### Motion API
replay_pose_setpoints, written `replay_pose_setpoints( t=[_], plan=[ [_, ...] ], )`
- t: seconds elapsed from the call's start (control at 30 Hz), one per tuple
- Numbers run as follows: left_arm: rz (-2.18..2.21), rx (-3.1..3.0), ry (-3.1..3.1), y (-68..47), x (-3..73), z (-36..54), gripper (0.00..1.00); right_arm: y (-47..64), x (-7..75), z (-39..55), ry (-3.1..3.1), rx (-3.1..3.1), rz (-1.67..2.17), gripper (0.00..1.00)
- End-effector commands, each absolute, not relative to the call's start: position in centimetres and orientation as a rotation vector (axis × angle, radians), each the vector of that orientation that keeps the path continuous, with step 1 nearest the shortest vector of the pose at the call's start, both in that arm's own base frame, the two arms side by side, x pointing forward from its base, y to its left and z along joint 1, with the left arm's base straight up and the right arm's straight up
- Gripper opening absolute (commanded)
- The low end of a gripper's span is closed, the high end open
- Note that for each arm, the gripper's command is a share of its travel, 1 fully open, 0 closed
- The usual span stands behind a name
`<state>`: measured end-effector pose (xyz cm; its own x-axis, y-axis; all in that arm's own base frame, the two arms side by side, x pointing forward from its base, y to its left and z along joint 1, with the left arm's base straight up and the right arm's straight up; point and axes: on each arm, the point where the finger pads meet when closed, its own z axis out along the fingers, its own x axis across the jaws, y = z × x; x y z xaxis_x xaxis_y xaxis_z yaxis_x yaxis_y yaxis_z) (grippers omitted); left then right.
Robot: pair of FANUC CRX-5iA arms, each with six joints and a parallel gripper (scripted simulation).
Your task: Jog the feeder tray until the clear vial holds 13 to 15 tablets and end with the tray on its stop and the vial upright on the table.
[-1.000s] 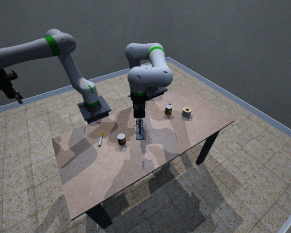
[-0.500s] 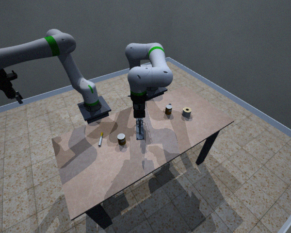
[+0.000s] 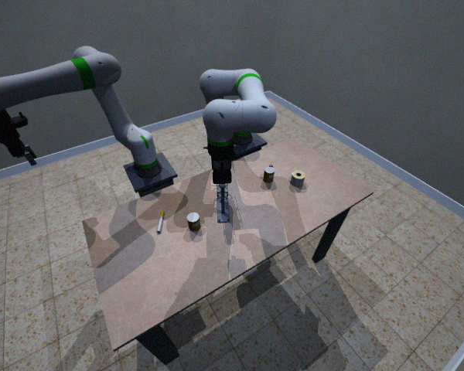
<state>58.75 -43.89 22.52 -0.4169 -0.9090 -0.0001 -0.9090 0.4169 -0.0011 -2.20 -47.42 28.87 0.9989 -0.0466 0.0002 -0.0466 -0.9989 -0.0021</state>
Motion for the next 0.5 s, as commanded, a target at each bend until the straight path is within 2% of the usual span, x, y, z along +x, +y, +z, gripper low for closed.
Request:
replay_pose_setpoints(
  t=[0.0, 0.47],
  plan=[
    [-0.005, -1.696, 2.644, -43.9, 58.8, 23.6, 0.00, -47.4, -2.2, 29.0, 0.073, -3.141, 0.000, 1.00],
    [-0.004, -1.696, 2.644, -43.9, 58.8, 25.6, 0.00, -47.4, -2.2, 29.0, 0.073, -3.141, 0.000, 1.00]
  ],
)
